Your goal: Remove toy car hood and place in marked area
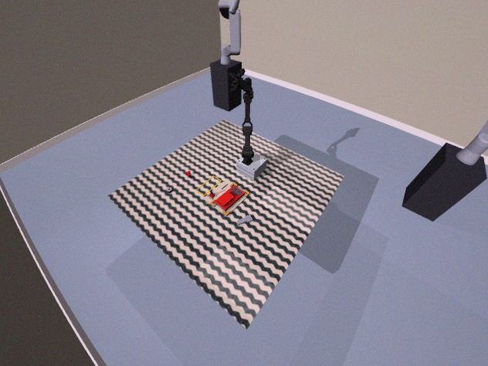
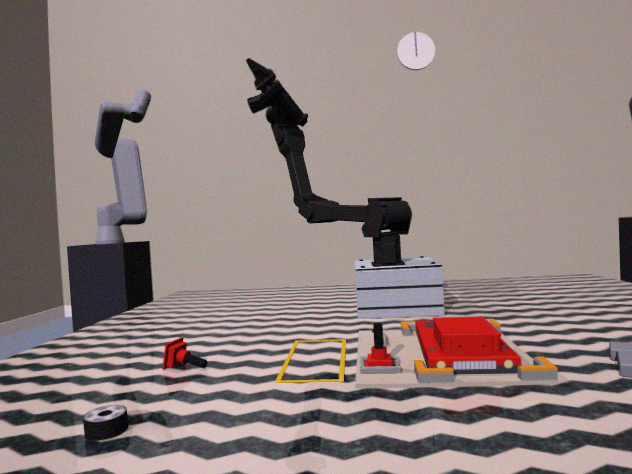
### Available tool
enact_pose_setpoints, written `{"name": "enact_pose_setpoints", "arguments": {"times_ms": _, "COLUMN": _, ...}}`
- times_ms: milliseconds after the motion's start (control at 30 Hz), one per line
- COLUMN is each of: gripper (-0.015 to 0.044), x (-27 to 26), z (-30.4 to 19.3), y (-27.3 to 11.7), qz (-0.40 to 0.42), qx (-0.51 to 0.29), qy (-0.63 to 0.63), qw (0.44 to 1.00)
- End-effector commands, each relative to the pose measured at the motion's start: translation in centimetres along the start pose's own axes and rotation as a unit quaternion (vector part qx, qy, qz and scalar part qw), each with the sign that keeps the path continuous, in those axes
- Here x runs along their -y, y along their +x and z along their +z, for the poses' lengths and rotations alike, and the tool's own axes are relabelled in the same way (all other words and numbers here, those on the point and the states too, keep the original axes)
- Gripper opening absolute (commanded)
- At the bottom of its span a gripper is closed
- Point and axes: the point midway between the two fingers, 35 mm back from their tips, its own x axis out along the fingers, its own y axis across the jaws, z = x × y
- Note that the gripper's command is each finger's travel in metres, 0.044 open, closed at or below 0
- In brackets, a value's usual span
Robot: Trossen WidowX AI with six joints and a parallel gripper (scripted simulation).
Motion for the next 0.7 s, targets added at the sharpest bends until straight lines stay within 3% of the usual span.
{"name": "enact_pose_setpoints", "arguments": {"times_ms": 0, "gripper": 0.0026, "x": 0.1, "z": -0.2, "y": 0.1, "qz": -0.001, "qx": -0.001, "qy": -0.003, "qw": 1.0}}
{"name": "enact_pose_setpoints", "arguments": {"times_ms": 500, "gripper": 0.042, "x": 11.1, "z": -18.2, "y": 6.8, "qz": -0.113, "qx": -0.126, "qy": -0.277, "qw": 0.946}}
{"name": "enact_pose_setpoints", "arguments": {"times_ms": 667, "gripper": 0.044, "x": 17.1, "z": -23.1, "y": 8.3, "qz": -0.157, "qx": -0.174, "qy": -0.359, "qw": 0.903}}
